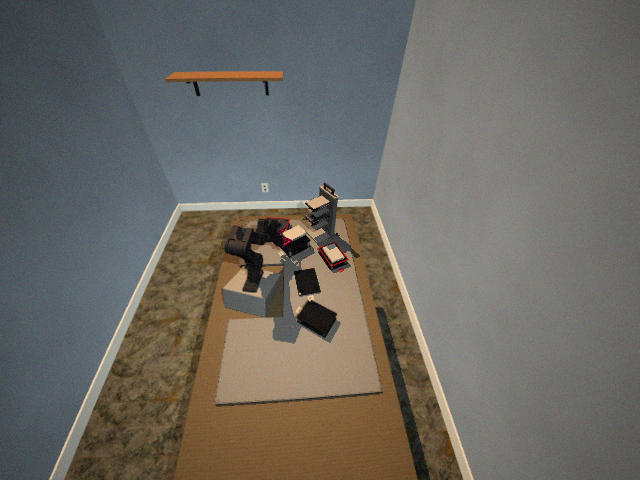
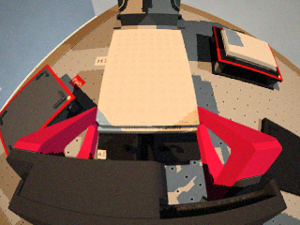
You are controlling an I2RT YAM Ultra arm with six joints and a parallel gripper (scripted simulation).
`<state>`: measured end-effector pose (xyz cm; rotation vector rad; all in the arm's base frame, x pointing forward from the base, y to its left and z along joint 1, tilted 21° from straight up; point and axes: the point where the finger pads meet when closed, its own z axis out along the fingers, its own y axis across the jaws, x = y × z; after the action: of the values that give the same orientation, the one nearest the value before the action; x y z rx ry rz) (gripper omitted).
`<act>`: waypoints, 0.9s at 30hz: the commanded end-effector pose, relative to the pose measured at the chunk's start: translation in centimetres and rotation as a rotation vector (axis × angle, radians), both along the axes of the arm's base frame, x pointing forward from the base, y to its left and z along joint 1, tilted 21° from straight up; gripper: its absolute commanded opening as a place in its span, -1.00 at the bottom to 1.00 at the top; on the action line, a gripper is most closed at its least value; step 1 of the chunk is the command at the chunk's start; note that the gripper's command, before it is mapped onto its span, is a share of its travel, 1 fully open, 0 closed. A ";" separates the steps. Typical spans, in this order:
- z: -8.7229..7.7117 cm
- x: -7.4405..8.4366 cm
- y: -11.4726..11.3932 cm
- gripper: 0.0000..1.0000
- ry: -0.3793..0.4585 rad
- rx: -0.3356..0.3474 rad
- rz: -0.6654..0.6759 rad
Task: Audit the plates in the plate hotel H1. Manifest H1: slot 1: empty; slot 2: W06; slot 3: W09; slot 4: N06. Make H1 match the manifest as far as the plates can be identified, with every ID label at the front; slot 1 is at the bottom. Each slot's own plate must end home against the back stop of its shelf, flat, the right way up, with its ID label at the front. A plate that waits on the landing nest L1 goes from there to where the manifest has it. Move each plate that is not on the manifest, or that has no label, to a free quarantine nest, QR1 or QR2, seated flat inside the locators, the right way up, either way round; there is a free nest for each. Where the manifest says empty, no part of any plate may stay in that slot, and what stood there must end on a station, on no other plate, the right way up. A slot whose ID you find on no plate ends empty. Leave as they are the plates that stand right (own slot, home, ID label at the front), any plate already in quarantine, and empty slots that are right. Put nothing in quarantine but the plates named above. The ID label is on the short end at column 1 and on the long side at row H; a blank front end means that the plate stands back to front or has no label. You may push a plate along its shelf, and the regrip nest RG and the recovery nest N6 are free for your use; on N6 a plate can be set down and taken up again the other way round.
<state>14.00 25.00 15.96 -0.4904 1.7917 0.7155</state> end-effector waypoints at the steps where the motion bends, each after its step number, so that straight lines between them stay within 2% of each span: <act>1: 1.7 0.0 -0.1 0.71 -0.002 0.030 -0.009; 27: 3.9 -0.3 -1.0 0.71 -0.001 0.030 -0.006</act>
<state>13.79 24.21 18.43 -0.4909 1.7907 0.7201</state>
